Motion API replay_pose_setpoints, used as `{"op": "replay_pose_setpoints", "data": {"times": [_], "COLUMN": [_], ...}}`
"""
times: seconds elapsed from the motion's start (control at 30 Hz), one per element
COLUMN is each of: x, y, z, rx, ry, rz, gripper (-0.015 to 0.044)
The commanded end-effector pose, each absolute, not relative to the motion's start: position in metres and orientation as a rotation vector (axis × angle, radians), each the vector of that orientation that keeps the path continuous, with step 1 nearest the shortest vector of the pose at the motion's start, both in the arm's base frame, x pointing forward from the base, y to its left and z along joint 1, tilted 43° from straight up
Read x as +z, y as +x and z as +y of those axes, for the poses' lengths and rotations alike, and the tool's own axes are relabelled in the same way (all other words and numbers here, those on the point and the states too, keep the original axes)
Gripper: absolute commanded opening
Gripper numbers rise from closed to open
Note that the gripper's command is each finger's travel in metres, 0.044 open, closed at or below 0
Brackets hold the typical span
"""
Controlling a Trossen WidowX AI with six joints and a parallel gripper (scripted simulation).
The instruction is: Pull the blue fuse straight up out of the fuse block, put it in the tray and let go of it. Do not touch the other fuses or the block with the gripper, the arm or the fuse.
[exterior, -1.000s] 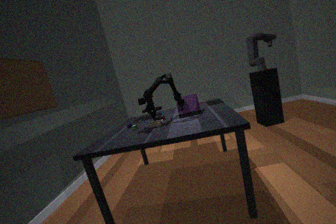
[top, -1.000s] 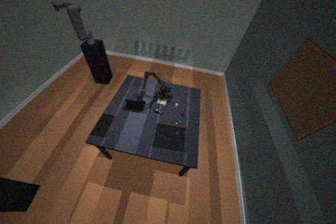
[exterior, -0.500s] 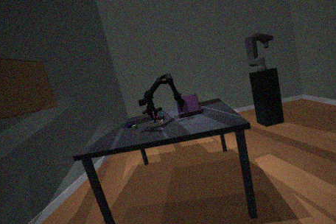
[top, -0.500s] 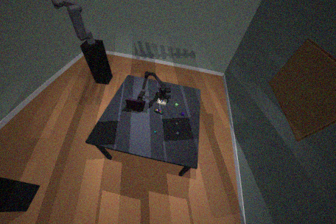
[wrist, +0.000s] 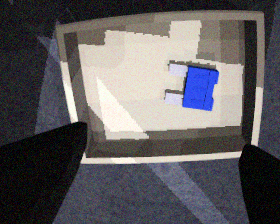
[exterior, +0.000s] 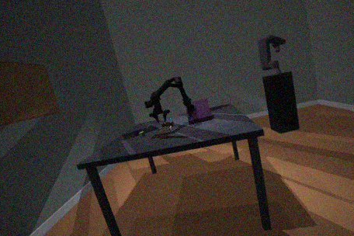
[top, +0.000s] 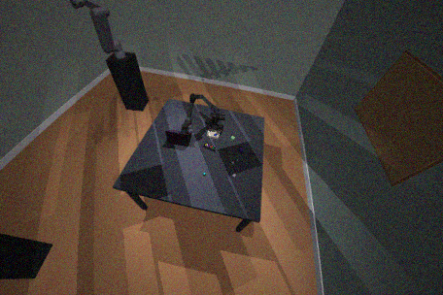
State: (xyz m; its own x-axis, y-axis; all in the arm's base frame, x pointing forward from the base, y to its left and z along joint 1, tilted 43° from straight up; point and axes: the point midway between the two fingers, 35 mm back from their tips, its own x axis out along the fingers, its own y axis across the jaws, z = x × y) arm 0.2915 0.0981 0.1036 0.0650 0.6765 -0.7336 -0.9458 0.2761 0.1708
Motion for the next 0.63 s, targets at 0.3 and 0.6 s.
{"op": "replay_pose_setpoints", "data": {"times": [0.3,0.6], "x": [0.1053,0.1053], "y": [0.2907,0.2907], "z": [0.0969,0.0969], "rx": [1.276,1.276], "ry": [-0.403,-0.403], "rz": [0.827,0.827], "gripper": [0.0330,0.0330]}}
